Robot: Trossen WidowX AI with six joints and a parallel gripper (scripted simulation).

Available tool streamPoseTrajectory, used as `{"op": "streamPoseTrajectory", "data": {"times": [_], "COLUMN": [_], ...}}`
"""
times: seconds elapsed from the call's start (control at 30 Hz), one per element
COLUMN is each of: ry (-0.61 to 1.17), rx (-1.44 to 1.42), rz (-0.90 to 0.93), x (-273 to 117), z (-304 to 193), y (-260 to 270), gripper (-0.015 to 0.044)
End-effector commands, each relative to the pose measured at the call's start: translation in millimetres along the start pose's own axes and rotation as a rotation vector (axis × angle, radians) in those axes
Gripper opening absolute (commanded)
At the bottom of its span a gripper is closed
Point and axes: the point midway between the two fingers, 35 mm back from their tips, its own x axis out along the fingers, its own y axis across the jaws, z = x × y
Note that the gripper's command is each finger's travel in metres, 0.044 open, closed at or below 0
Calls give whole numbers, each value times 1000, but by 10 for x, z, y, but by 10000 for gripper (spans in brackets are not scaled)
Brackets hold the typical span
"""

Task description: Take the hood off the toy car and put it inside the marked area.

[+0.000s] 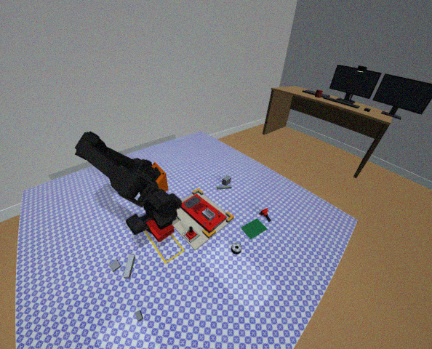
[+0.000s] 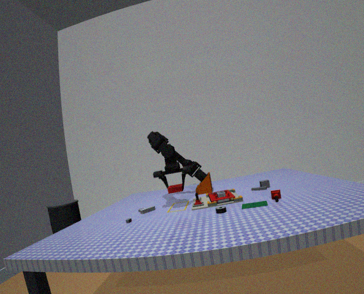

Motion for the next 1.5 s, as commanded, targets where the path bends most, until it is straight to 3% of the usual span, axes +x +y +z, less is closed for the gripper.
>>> {"op": "streamPoseTrajectory", "data": {"times": [0.0, 1.47], "ry": [0, 0], "rx": [-4, -3], "rz": [-3, -5], "x": [44, 428], "z": [3, -3], "y": [-2, -9], "gripper": [0, 0]}}
